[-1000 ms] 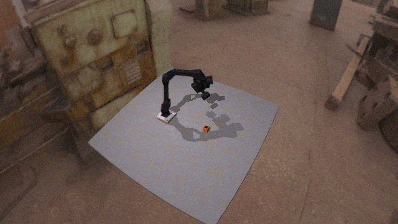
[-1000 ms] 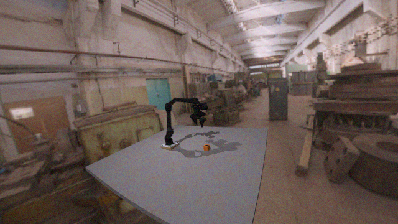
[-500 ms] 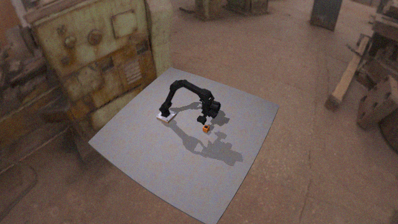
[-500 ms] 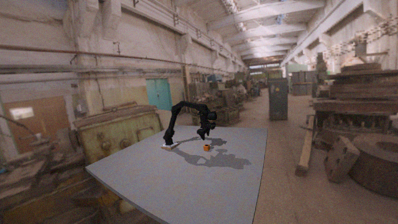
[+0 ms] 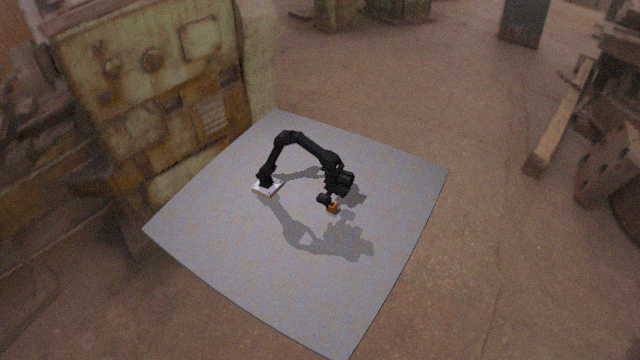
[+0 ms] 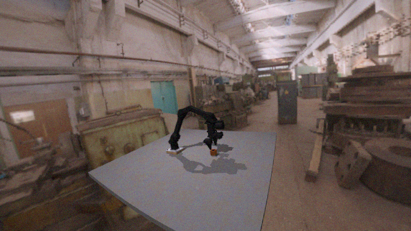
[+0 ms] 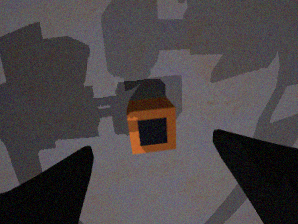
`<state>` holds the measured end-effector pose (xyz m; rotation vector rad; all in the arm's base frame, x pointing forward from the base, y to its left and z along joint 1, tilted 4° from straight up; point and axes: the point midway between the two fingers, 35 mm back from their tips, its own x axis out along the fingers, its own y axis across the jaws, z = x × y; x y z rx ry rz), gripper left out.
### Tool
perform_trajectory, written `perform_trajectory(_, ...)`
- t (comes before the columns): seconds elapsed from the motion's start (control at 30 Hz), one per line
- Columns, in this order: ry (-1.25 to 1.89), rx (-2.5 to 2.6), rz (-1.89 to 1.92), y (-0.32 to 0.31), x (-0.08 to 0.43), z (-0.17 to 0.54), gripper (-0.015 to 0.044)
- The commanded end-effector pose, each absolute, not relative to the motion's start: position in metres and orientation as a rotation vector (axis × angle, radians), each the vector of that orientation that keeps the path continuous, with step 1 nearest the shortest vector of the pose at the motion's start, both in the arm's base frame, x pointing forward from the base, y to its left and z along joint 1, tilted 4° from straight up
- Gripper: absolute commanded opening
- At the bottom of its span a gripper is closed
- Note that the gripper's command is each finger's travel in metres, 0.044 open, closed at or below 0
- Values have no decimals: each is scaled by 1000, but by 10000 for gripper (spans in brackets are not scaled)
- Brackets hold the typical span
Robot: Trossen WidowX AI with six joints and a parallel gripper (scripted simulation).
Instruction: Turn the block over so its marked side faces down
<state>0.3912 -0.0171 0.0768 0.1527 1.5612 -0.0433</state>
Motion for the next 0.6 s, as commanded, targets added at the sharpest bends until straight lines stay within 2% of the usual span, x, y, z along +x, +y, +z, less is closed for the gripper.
perform_trajectory(0.0,1562,154,-49,-17,390,70,440)
perform_trajectory(0.57,1562,154,-49,-15,391,43,440)
